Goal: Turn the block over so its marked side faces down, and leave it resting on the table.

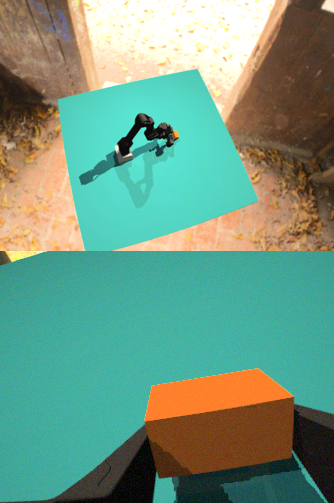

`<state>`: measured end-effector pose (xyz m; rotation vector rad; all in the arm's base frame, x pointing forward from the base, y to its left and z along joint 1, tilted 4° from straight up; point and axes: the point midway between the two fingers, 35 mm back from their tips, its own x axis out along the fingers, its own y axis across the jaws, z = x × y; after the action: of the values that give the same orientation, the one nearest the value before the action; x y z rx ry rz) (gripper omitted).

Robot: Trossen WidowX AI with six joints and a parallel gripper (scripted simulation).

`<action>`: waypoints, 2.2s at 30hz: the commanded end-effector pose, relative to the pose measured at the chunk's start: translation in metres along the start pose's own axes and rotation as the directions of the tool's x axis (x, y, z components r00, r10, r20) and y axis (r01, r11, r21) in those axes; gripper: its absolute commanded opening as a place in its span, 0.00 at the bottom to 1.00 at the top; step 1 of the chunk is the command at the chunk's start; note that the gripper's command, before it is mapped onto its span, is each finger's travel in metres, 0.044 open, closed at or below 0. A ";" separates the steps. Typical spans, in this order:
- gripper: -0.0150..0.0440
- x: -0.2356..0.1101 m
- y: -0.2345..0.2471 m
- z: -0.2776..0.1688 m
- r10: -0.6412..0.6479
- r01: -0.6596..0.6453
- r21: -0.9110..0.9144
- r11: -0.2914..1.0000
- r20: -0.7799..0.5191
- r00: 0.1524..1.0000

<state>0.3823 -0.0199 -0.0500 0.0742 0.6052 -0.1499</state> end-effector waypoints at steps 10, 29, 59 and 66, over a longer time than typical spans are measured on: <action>0.25 -0.016 -0.003 -0.011 -0.007 0.007 -0.002 1.000 0.127 0.992; 0.30 -0.018 -0.003 -0.009 -0.007 0.007 -0.002 1.000 0.145 0.989; 1.00 -0.018 -0.003 -0.009 -0.007 0.007 -0.002 1.000 0.145 0.989; 1.00 -0.018 -0.003 -0.009 -0.007 0.007 -0.002 1.000 0.145 0.989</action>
<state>0.3622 -0.0194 -0.0470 0.0661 0.4610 -0.1571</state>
